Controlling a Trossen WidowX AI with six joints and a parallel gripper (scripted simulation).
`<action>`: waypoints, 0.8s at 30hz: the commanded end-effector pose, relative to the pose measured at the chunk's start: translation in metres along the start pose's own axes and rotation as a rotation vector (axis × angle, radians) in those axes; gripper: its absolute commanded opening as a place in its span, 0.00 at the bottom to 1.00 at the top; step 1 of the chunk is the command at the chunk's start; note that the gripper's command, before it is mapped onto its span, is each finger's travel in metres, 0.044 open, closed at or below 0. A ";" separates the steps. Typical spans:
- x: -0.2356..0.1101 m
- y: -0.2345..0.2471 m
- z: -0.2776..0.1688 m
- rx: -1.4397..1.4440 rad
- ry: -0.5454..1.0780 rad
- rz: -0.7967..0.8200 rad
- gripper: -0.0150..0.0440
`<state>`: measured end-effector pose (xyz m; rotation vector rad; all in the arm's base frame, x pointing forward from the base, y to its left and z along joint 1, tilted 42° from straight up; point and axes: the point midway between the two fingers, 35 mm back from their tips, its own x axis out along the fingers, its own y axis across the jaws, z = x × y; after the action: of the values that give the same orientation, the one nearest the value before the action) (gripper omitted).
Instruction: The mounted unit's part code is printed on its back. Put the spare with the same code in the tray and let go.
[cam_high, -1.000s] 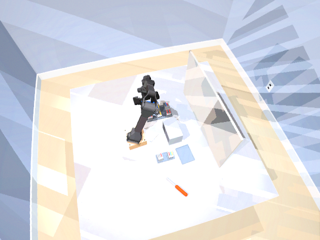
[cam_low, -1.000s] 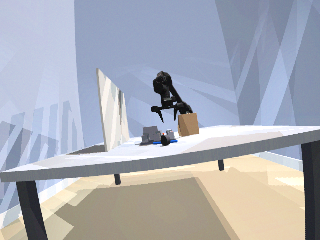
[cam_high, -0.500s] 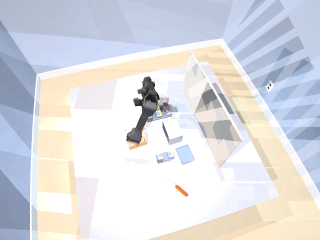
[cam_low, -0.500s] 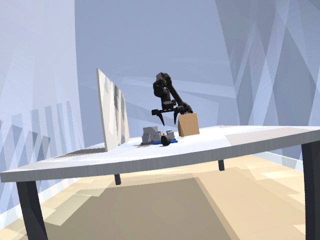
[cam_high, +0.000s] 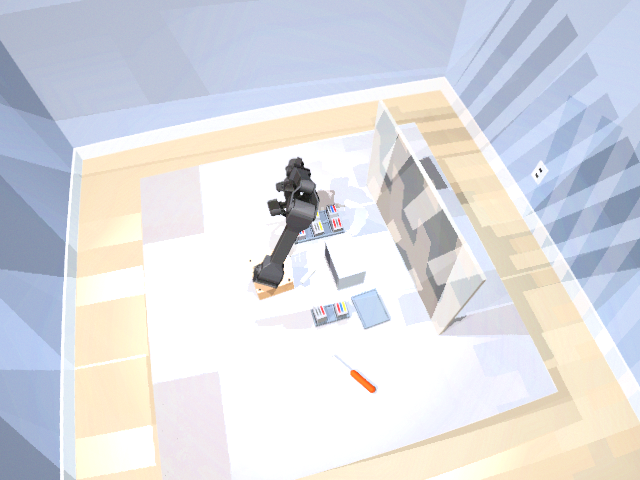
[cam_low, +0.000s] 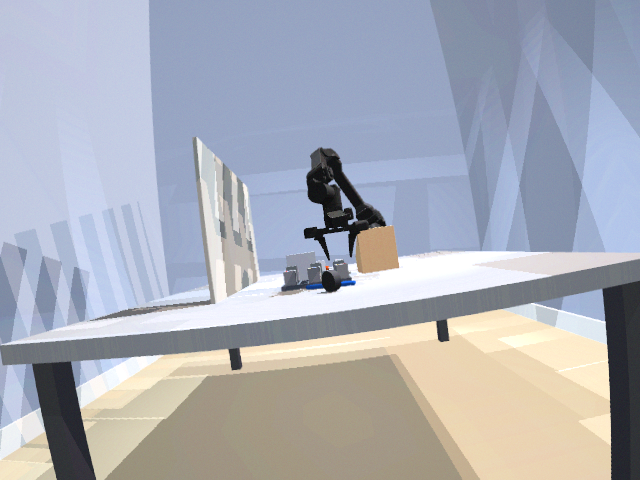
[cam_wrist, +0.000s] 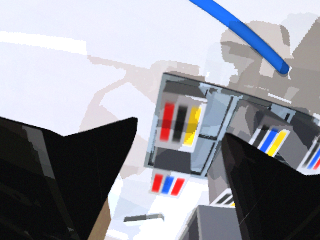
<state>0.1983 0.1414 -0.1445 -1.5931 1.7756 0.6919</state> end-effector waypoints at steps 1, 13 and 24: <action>0.006 0.000 -0.001 -0.005 0.004 -0.005 0.76; 0.026 0.000 -0.001 -0.004 0.005 -0.005 0.76; 0.044 0.001 -0.002 -0.004 0.006 -0.005 0.76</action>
<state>0.1956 0.1148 -0.1740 -1.5941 1.7760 0.6898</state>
